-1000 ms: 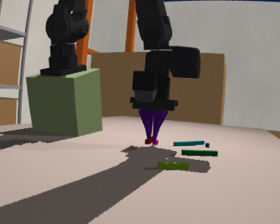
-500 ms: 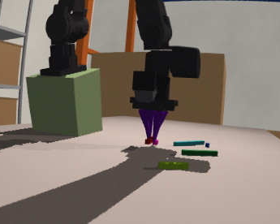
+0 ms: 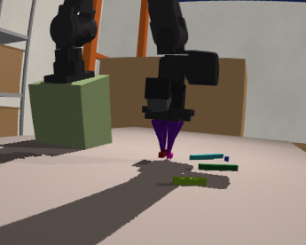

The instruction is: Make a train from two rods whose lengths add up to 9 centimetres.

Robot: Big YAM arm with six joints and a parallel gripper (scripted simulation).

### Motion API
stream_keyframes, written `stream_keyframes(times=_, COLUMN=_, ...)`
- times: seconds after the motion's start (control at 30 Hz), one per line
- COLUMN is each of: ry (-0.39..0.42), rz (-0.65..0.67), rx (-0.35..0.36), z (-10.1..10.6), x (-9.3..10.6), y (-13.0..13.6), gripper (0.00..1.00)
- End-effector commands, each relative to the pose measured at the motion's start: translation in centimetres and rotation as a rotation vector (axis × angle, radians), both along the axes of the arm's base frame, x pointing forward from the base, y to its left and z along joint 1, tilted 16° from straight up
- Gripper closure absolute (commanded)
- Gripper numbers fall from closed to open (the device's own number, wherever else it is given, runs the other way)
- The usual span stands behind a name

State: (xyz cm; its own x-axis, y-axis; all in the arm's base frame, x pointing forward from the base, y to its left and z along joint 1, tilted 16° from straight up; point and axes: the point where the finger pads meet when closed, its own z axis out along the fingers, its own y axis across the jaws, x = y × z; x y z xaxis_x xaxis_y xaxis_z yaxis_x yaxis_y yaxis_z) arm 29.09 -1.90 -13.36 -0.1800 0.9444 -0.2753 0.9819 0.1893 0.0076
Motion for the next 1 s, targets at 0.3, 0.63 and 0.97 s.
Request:
stream_keyframes(times=0.3, ry=-0.021, rz=0.028, rx=0.001, z=0.2, x=1.3, y=0.6, gripper=0.96)
stream_keyframes(times=0.63, ry=-0.025, rz=0.013, rx=0.002, z=-0.3, x=1.5, y=0.0, gripper=0.96)
stream_keyframes(times=0.97, ry=-0.020, rz=0.005, rx=0.001, z=-1.1, x=1.3, y=-0.4, gripper=0.96)
